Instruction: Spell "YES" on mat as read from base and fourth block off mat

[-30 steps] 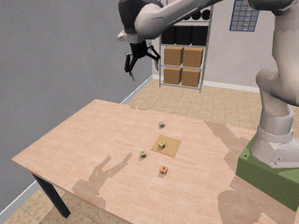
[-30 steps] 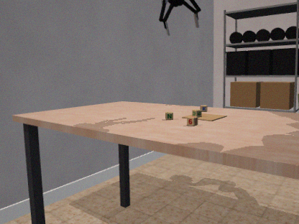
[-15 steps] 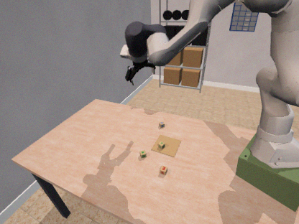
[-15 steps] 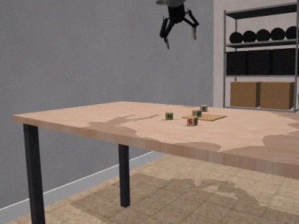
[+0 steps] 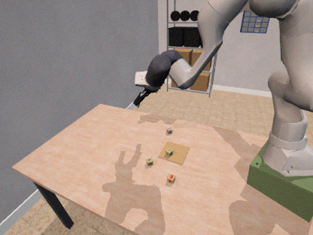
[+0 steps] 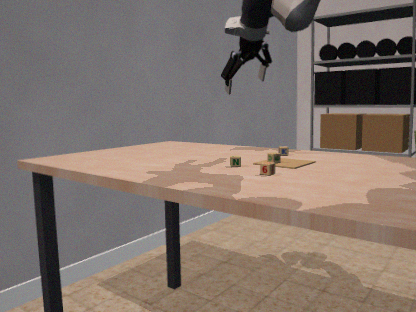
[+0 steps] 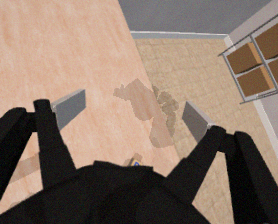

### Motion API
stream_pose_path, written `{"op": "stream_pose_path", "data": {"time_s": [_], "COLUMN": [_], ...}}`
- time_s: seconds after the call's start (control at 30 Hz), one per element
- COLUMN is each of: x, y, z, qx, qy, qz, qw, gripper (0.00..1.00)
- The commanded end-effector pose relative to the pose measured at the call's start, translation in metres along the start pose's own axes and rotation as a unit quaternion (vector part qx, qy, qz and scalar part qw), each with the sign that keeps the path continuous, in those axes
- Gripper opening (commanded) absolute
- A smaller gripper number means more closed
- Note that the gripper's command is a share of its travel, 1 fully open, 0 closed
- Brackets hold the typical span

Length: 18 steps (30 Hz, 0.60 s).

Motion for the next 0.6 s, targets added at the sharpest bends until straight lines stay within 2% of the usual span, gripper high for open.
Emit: {"op": "stream_pose_path", "data": {"time_s": [0.0,0.43,0.5,0.57], "x": [-0.038,-0.163,-0.163,-0.197], "y": [0.001,0.01,0.01,0.017], "z": [-0.018,-0.015,-0.015,-0.009], "qx": [0.067,0.165,0.165,0.187], "qy": [-0.018,0.067,0.067,0.087], "qz": [-0.01,-0.092,-0.092,-0.124], "qw": [0.998,0.98,0.98,0.971], "gripper": [1.0,1.0,1.0,1.0]}}
Point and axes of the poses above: the point where the finger pads meet when closed, its own y axis back along the fingers, its own z axis across the jaws, x = y × z, the point moved 9 cm from there along y, back along the fingers, and after that the axes turned 13 degrees about -y, right-handed, at the moved point
